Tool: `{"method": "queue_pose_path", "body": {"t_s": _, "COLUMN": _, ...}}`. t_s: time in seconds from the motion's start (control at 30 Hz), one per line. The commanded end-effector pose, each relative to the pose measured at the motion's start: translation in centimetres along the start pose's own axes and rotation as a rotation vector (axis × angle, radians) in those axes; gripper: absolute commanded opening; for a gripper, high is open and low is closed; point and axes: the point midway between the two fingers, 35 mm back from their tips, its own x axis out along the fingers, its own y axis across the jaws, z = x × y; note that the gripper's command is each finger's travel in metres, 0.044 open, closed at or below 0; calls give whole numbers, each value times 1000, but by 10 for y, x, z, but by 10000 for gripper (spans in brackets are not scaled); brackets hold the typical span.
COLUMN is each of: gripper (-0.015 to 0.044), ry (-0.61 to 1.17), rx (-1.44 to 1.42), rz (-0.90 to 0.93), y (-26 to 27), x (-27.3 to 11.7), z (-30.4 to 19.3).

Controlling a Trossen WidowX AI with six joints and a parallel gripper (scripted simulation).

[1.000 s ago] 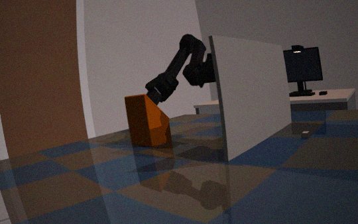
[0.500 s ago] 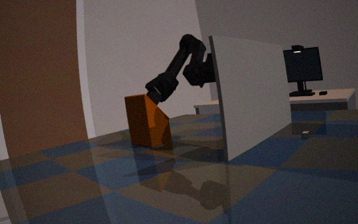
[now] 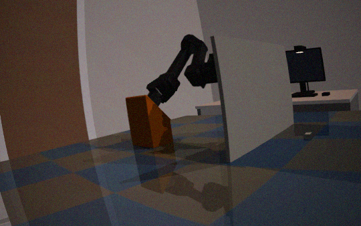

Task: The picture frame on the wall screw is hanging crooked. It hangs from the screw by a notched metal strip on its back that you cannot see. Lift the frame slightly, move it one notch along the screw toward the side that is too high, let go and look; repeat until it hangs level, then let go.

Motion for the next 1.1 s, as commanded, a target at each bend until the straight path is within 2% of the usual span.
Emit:
{"method": "queue_pose_path", "body": {"t_s": 0.0, "gripper": 0, "ry": 3, "rx": -3, "rz": -2, "y": 0, "x": 0, "z": -1}}
{"method": "queue_pose_path", "body": {"t_s": 1.07, "gripper": 0, "ry": 3, "rx": -4, "rz": -2, "y": 9, "x": 0, "z": 0}}
